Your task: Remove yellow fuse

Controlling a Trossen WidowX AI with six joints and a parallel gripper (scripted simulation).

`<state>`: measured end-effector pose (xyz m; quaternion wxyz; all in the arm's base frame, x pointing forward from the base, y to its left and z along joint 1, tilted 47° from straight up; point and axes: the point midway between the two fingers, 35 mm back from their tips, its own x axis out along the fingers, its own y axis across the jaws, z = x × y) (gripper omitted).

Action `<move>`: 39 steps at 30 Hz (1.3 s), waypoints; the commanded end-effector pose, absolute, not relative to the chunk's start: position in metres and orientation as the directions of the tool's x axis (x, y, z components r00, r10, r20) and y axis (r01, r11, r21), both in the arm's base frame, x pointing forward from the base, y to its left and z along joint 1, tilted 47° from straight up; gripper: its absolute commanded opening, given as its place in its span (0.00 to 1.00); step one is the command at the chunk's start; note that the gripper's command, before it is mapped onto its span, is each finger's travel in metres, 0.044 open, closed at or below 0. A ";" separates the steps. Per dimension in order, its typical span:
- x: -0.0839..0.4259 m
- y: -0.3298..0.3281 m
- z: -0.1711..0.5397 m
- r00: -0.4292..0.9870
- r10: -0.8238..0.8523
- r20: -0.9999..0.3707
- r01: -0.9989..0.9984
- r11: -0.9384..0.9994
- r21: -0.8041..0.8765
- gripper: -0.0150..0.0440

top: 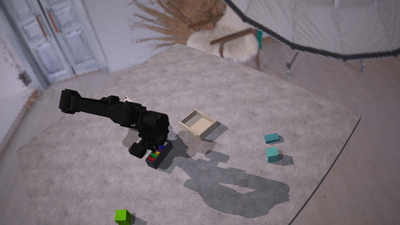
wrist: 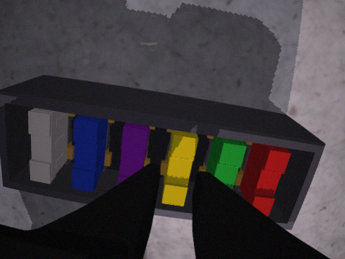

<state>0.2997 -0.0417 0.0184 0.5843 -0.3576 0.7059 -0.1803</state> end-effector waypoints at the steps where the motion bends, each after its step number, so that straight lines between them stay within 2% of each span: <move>1: 0.300 -0.042 0.019 -0.058 -0.719 -0.693 -0.298 0.675 -0.675 0.37; 18: 0.300 -0.050 0.012 -0.058 -0.719 -0.692 -0.298 0.674 -0.676 0.37; 28: 0.300 -0.048 0.012 -0.060 -0.715 -0.696 -0.293 0.679 -0.673 0.25; 39: 0.300 -0.046 0.014 -0.060 -0.716 -0.696 -0.294 0.679 -0.673 0.25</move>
